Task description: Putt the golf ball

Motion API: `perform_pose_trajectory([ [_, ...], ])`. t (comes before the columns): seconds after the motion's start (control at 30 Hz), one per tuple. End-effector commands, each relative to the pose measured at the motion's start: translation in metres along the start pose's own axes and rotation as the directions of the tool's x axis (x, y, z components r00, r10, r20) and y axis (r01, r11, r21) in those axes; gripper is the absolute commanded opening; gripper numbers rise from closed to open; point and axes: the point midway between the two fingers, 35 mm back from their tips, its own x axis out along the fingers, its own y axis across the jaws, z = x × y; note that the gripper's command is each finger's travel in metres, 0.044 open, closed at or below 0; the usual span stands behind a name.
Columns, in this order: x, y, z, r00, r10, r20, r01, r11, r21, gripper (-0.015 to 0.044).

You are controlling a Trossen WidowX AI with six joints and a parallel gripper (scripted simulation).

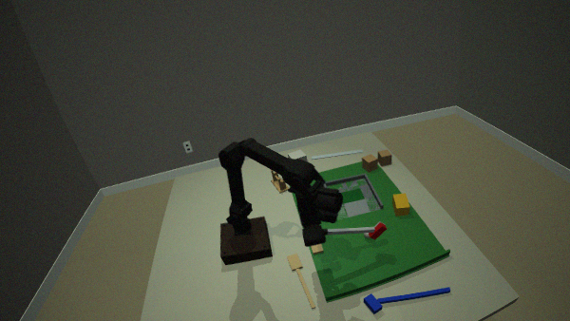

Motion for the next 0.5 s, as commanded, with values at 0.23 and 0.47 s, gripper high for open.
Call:
perform_pose_trajectory([
  [0.23,0.029,0.001,-0.002,1.0,0.005,-0.009,-0.005,1.0,0.008,0.0],
  [0.47,0.038,0.001,-0.002,1.0,0.005,-0.009,-0.005,1.0,0.008,0.0],
])
